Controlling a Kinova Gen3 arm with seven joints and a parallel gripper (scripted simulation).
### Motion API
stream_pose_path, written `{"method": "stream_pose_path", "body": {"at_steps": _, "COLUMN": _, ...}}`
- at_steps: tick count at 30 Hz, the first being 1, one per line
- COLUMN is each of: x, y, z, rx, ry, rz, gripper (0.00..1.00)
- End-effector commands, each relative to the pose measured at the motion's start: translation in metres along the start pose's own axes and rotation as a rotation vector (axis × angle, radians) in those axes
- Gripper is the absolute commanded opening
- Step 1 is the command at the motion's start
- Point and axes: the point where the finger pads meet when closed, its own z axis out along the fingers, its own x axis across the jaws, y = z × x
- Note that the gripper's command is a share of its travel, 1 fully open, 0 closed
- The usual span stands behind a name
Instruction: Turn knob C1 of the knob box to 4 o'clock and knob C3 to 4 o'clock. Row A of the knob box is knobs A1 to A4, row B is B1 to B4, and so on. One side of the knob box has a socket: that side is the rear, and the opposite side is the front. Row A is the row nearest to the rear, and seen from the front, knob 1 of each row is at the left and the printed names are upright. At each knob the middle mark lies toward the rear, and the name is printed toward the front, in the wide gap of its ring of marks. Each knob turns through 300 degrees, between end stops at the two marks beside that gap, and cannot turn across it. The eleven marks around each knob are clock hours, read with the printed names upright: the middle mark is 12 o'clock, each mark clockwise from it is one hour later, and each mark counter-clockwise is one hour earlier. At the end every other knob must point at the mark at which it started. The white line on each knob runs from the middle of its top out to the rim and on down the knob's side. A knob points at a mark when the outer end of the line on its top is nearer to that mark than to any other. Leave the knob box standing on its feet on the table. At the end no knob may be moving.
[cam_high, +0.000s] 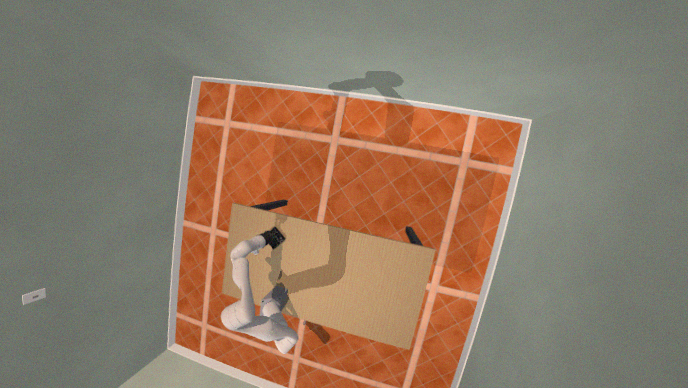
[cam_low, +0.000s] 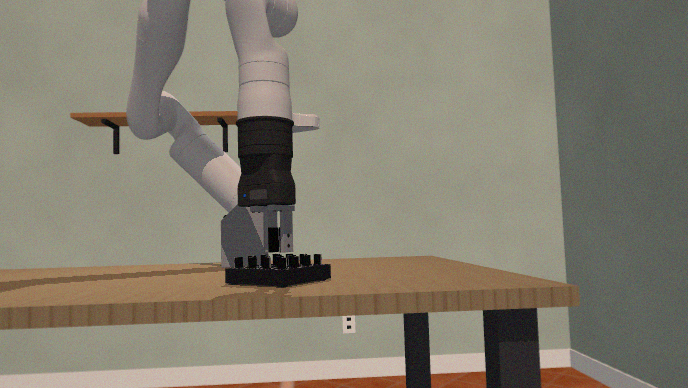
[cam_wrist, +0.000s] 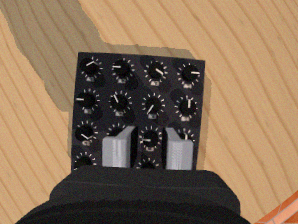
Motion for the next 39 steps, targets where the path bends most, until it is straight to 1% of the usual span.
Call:
{"method": "stream_pose_path", "body": {"at_steps": 1, "x": 0.001, "y": 0.004, "z": 0.002, "rx": -0.005, "ry": 0.003, "rz": -0.008, "gripper": 0.46}}
{"method": "stream_pose_path", "body": {"at_steps": 18, "x": 0.000, "y": 0.004, "z": 0.013, "rx": -0.004, "ry": 0.000, "rz": -0.008, "gripper": 0.46}}
{"method": "stream_pose_path", "body": {"at_steps": 39, "x": 0.000, "y": 0.004, "z": 0.014, "rx": -0.004, "ry": 0.000, "rz": -0.008, "gripper": 0.46}}
